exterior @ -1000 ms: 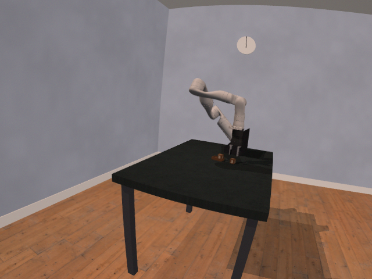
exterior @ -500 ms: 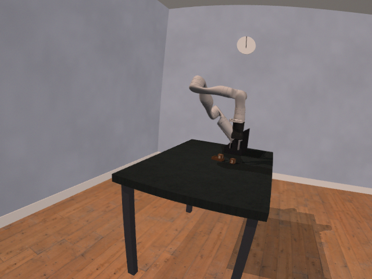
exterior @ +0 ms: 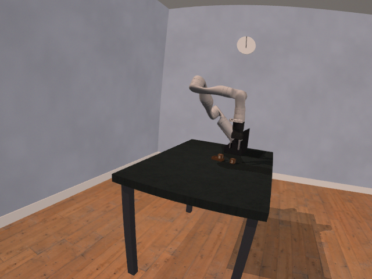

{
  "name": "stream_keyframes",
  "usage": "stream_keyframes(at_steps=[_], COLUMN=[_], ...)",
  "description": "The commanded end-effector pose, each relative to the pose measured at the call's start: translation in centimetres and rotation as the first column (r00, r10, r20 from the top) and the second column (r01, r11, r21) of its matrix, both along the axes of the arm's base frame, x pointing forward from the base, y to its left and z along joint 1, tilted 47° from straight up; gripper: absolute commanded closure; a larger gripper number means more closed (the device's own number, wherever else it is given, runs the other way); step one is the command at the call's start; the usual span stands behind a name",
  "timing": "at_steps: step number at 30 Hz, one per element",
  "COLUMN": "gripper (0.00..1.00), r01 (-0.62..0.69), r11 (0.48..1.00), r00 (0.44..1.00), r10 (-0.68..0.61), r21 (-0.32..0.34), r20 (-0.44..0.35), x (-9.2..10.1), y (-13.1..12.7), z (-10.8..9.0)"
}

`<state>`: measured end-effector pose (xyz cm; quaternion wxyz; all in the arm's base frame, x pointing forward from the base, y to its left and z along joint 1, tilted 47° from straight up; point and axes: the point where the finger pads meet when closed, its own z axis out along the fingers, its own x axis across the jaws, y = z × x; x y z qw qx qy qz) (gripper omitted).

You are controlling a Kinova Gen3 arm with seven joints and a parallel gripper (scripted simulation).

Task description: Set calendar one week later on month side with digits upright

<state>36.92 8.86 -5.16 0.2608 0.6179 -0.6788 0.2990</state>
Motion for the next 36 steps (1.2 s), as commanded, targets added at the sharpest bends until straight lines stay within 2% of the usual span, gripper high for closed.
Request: stream_keyframes(at_steps=[1,12,21,29,36], gripper=[0.00,0.00,0.00,0.00,0.00], r01=[-0.001,-0.005,-0.035,-0.119,-0.237], r11=[1.000,1.000,0.999,0.993,0.971], r00=[1.000,1.000,0.999,0.984,0.935], r10=[0.001,0.005,0.035,0.119,0.236], r21=[0.001,0.001,0.001,0.007,0.031], r20=[0.001,-0.003,-0.038,-0.135,-0.266], x=[0.0,0.0,0.0,0.1,0.1], y=[0.1,0.1,-0.1,-0.5,-1.1], z=[0.0,0.1,0.2,0.7,1.3])
